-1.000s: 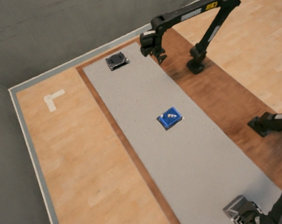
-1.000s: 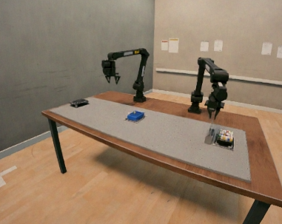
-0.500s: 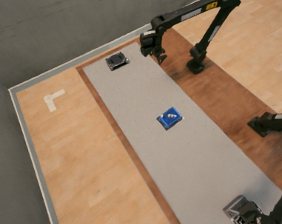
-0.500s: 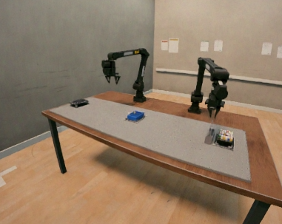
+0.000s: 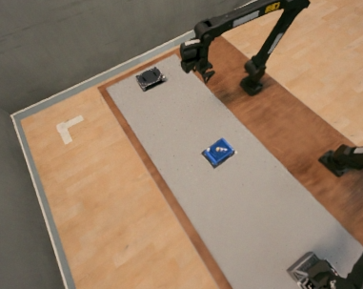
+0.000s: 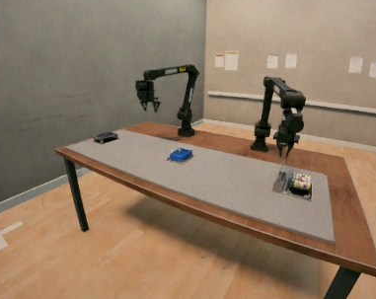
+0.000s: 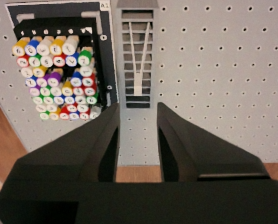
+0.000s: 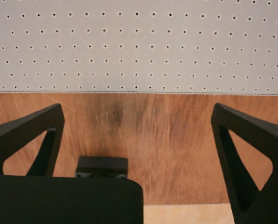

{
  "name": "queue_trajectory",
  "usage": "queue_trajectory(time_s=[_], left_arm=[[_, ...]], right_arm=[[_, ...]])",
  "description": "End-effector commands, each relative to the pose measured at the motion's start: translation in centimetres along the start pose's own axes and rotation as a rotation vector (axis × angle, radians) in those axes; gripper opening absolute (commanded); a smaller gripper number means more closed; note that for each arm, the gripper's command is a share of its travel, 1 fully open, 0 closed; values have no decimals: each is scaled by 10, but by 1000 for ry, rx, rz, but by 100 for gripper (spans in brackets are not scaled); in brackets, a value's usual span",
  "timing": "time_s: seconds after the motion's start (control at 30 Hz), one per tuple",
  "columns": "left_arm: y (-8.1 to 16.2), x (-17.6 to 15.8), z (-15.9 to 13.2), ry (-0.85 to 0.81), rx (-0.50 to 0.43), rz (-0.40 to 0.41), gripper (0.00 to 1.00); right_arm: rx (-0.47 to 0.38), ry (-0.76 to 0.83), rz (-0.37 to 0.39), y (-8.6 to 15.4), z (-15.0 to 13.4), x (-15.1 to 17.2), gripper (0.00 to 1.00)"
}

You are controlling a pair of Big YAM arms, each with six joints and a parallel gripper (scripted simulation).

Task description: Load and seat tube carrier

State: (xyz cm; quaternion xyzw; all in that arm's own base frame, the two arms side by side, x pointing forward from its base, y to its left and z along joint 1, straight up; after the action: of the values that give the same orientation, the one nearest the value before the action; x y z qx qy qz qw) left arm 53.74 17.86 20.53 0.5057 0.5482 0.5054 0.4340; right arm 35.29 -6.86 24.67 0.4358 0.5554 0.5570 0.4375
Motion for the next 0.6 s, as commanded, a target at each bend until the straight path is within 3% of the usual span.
queue_trajectory(time_s=[0.0,0.43,0.47,0.57], left_arm=[[33,5,10,0,-63,14,24],[33,5,10,0,-63,14,24],[22,7,-5,49,-155,-33,24],[23,4,-12,55,-155,-34,24]], right_arm=[[-30,-13,-14,12,7,-3,100],[-30,-13,-14,12,7,-3,100],[-30,-13,-14,12,7,-3,100],[-30,-13,-14,12,7,-3,100]])
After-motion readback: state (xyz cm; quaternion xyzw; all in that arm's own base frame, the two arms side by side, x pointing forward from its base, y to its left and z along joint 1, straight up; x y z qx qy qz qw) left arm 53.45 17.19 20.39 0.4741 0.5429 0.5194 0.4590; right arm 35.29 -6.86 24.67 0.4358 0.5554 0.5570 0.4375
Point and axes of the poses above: on each arm, the point where the finger pads meet when closed, its own y axis back along the fingers, its own x axis across the jaws, z = x × y, the point moved 3 cm from there along y, back along the fingers, and after that the axes turned 11 degrees about y, right-handed, at the moved point
